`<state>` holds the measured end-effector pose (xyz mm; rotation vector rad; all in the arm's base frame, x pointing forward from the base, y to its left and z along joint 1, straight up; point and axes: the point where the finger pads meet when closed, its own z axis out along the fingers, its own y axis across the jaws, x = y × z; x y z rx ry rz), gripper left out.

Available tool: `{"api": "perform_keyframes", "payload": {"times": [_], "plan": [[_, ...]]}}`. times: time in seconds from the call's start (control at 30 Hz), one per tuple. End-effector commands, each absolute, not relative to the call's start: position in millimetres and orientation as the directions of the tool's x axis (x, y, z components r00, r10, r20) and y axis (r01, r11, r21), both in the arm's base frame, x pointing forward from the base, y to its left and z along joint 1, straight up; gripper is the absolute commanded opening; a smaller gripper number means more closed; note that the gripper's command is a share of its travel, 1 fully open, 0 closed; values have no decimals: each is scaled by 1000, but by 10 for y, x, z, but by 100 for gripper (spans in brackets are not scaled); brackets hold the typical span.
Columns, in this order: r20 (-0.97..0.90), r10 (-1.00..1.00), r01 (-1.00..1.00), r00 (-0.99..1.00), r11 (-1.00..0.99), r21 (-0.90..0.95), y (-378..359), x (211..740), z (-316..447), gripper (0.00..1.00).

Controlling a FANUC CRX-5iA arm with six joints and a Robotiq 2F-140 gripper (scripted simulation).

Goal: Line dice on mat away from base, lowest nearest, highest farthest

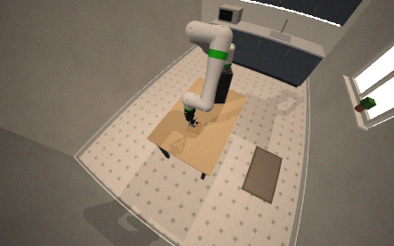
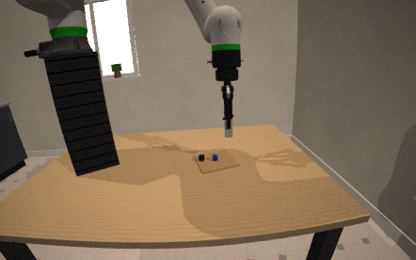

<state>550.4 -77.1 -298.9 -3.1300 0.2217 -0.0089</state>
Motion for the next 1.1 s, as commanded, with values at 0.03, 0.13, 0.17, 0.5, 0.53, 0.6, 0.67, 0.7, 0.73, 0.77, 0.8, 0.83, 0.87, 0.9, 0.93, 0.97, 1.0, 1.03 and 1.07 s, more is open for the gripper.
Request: {"api": "perform_keyframes", "payload": {"times": [0.03,0.13,0.17,0.5,0.53,0.6,0.67,0.7,0.73,0.77,0.8,0.83,0.87,0.9,0.93,0.97,1.0,1.03,1.07], "plan": [[6,-141,-141,990,-990,-4,-772,5507,-3074,9],[6,-141,-141,990,-990,-4,-771,5508,-3188,9],[6,-141,-141,990,-990,-4,-771,5509,-3233,9],[6,-141,-141,990,-990,-4,-770,5513,-3620,9],[6,-141,-141,990,-990,-4,-770,5513,-3663,9],[6,-141,-141,990,-990,-4,-770,5514,-3741,9],[6,-141,-141,990,-990,-4,-770,5515,-3805,9],[6,-141,-141,990,-990,-4,-770,5515,-3830,9],[6,-141,-141,990,-990,-4,-770,5515,-3852,9],[6,-141,-141,990,-990,-4,-770,5515,-3869,9],[6,-141,-141,990,-990,-4,-770,5516,-3882,9],[6,-141,-141,990,-990,-4,-770,5516,-3891,9],[6,-141,-141,990,-990,-4,-770,5516,-3898,9],[6,-141,-141,990,-990,-4,-770,5516,-3901,9],[6,-141,-141,990,-990,-4,-770,5516,-3902,9],[6,-141,-141,990,-990,-4,-770,5516,-3902,9],[6,-141,-141,990,-990,-4,-770,5516,-3902,9],[6,-141,-141,990,-990,-4,-770,5516,-3902,9],[6,-141,-141,990,-990,-4,-770,5516,-3902,9]]}}
